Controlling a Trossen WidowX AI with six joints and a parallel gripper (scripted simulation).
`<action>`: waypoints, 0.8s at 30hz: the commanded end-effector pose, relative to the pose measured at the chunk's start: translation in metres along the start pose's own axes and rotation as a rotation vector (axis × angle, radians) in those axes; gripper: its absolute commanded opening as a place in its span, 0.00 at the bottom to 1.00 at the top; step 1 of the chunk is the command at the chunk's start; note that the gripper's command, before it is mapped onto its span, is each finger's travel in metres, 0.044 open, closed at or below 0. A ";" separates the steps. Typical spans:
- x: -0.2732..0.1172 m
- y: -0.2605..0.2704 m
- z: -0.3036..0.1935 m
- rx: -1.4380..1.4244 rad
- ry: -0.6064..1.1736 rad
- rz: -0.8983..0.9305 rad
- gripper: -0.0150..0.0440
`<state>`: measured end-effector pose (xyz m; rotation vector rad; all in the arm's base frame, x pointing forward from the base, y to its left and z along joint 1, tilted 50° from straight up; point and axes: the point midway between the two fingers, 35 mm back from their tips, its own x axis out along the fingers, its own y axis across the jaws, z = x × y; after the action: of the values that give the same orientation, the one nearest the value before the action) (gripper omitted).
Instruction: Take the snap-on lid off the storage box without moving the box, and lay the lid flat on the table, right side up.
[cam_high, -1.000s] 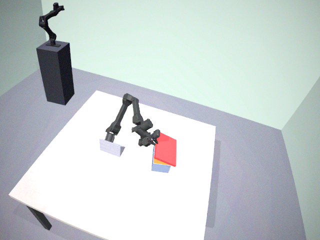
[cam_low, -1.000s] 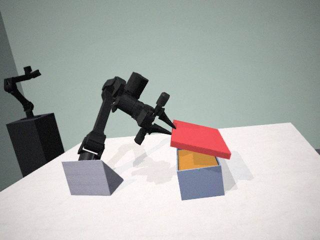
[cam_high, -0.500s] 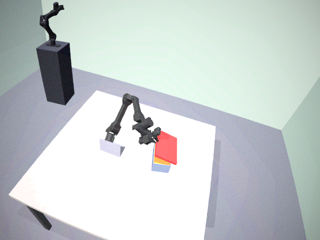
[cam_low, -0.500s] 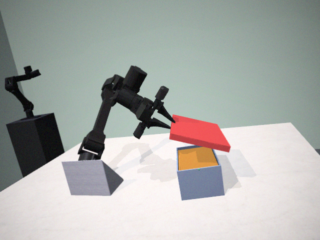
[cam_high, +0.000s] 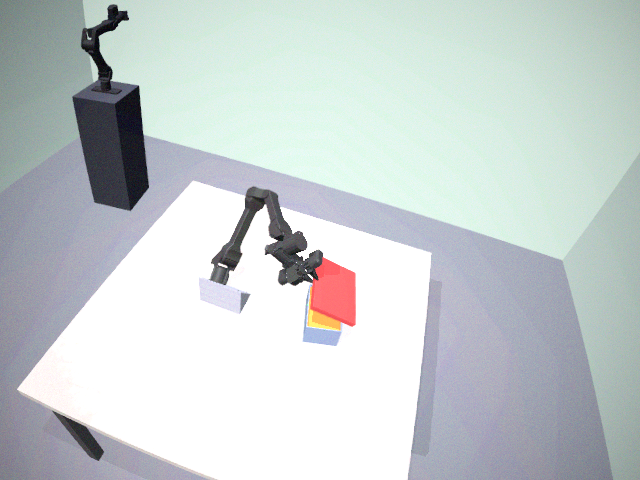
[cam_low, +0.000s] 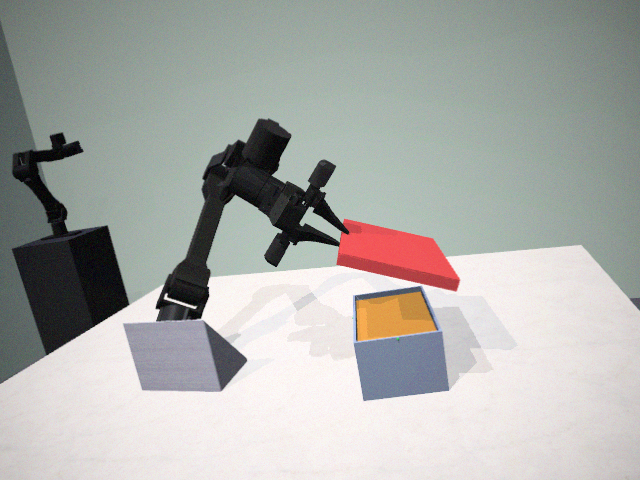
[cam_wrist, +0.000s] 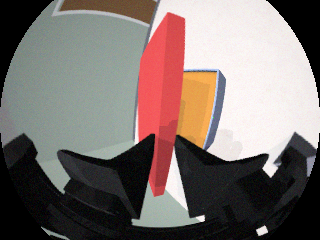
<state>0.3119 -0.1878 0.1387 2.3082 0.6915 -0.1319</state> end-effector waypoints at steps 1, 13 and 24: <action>-0.006 0.007 0.001 -0.008 0.000 0.008 0.25; -0.002 0.000 -0.021 -0.006 0.000 0.008 0.25; -0.003 -0.001 -0.042 -0.005 0.000 0.008 0.25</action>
<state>0.3063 -0.1645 0.1626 2.3101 0.6927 -0.1257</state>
